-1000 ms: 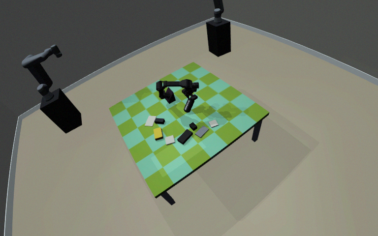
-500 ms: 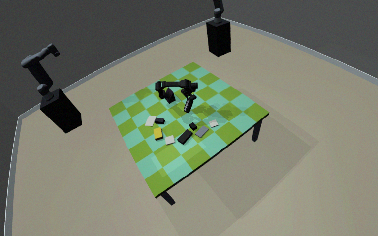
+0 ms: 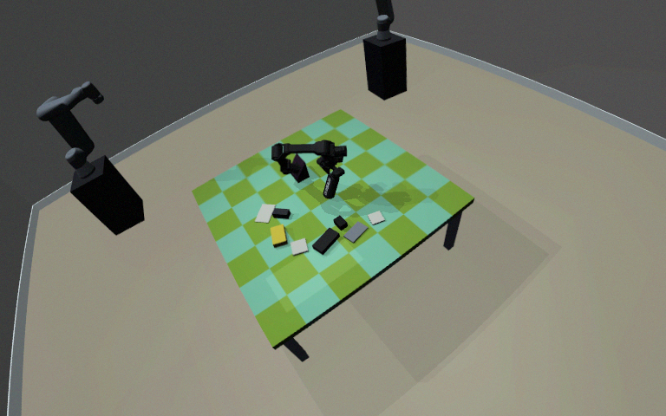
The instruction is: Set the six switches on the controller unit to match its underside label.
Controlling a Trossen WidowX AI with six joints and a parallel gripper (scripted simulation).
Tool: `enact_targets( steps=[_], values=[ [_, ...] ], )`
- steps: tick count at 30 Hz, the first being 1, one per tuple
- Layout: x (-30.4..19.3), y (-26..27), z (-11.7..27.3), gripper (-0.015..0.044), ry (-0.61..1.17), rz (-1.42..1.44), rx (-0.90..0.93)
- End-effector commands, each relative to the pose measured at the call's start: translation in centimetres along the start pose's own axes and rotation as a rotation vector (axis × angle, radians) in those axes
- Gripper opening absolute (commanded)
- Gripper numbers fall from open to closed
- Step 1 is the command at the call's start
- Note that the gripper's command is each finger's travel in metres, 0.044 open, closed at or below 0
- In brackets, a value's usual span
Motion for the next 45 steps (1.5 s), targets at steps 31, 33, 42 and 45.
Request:
enact_targets(
  steps=[31, 33, 42, 45],
  values=[
    [-2.9, -0.8, 0.5, 0.0336, 0.007, 0.003, -0.004],
    [-3.1, -0.8, 0.6, 0.0336, 0.007, 0.003, -0.004],
    [-3.7, -1.0, 0.6, 0.0336, 0.007, 0.003, -0.004],
    [-3.9, -1.0, 0.6, 0.0336, 0.007, 0.003, -0.004]
  ],
)
Point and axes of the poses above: the point midway between the two fingers, 35 mm back from their tips, its own z axis back along the fingers, its own y axis across the jaws, x = y × z, the point moved 8 cm from there along z, back along the fingers, and after that the axes turned 14 degrees about -z, right-handed, at the moved point
